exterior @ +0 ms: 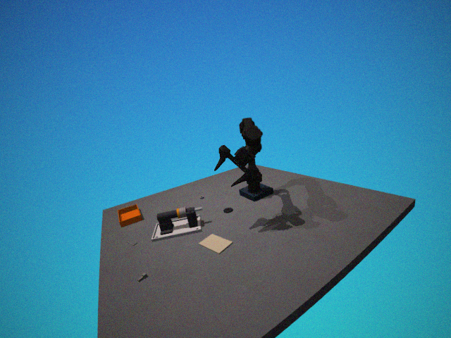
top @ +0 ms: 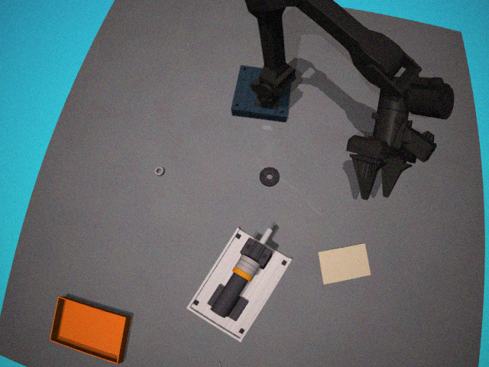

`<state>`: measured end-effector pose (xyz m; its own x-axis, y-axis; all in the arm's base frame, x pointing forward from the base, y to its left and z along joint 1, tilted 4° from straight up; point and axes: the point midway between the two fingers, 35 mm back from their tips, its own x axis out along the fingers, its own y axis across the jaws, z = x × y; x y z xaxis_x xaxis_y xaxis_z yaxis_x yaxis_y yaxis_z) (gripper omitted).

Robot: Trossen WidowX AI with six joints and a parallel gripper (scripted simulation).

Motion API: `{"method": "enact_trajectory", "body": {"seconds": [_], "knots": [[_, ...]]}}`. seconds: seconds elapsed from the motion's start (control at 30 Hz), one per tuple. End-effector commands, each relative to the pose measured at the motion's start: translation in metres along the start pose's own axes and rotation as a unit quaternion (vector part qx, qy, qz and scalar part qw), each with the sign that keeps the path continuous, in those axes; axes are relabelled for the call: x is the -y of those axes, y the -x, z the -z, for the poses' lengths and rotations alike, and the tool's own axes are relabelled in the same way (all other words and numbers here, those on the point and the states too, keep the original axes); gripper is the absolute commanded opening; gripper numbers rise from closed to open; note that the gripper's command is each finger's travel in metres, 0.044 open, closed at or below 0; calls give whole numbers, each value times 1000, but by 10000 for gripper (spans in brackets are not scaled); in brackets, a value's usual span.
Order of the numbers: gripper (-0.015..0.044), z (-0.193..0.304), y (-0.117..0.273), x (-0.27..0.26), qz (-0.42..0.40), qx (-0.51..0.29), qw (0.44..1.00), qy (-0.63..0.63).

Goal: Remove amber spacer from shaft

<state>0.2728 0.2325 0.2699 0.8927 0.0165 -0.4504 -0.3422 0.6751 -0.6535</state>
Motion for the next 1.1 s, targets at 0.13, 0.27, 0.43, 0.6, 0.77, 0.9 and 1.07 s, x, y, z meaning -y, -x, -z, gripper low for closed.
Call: {"method": "enact_trajectory", "body": {"seconds": [0.13,0.27,0.43,0.6,0.77,0.9,1.07], "knots": [[440,70,-64,6,-42,-68,912,403],[440,89,-76,8,-60,-77,867,489],[440,114,-89,11,-86,-84,799,590],[440,139,-100,14,-114,-85,719,680],[440,166,-109,16,-143,-78,631,759],[440,187,-115,17,-167,-68,554,813],[440,199,-121,21,-177,-61,515,837]]}}
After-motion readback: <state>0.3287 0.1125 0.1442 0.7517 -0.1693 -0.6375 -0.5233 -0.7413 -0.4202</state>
